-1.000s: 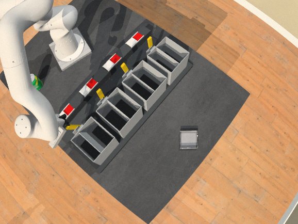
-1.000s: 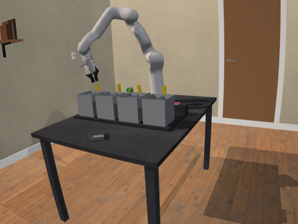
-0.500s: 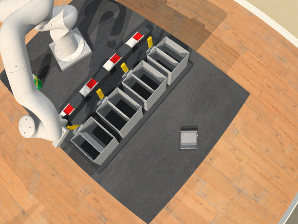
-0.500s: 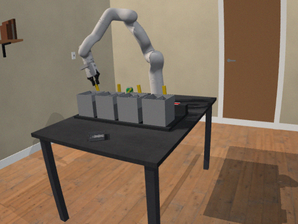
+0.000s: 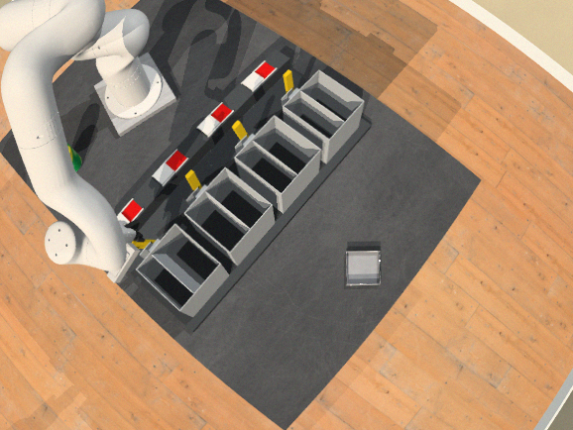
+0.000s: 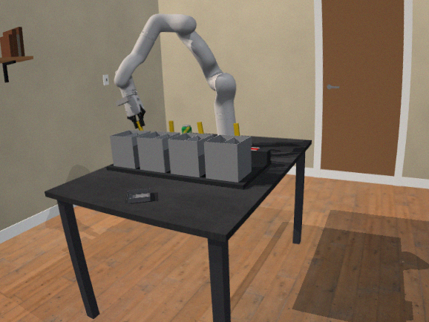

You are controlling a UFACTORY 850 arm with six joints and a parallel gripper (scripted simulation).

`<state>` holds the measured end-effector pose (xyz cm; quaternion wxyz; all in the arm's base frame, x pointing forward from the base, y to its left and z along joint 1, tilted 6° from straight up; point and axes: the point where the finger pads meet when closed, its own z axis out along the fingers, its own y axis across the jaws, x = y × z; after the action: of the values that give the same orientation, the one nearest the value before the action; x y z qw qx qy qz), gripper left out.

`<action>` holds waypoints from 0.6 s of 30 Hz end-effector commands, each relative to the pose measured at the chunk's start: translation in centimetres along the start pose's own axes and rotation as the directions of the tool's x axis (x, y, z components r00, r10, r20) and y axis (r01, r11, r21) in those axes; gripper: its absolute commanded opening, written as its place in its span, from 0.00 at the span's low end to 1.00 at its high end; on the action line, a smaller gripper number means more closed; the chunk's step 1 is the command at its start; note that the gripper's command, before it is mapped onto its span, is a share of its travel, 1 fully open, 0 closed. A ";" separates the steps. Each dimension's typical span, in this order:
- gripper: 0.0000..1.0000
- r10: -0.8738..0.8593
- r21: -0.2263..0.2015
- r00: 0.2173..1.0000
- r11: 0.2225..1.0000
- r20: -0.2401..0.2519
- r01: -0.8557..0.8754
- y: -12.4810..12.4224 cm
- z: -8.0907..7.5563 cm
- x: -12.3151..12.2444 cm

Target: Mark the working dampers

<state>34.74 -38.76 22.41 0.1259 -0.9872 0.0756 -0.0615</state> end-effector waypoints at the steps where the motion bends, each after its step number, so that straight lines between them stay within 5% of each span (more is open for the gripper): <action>1: 0.39 -0.001 -0.001 1.000 1.000 -0.002 0.001 0.0 0.6 0.1; 18: 0.39 -0.001 -0.001 1.000 1.000 -0.002 0.001 0.0 1.4 0.1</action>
<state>34.96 -38.42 20.98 0.1258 -0.9872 0.0756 -0.0617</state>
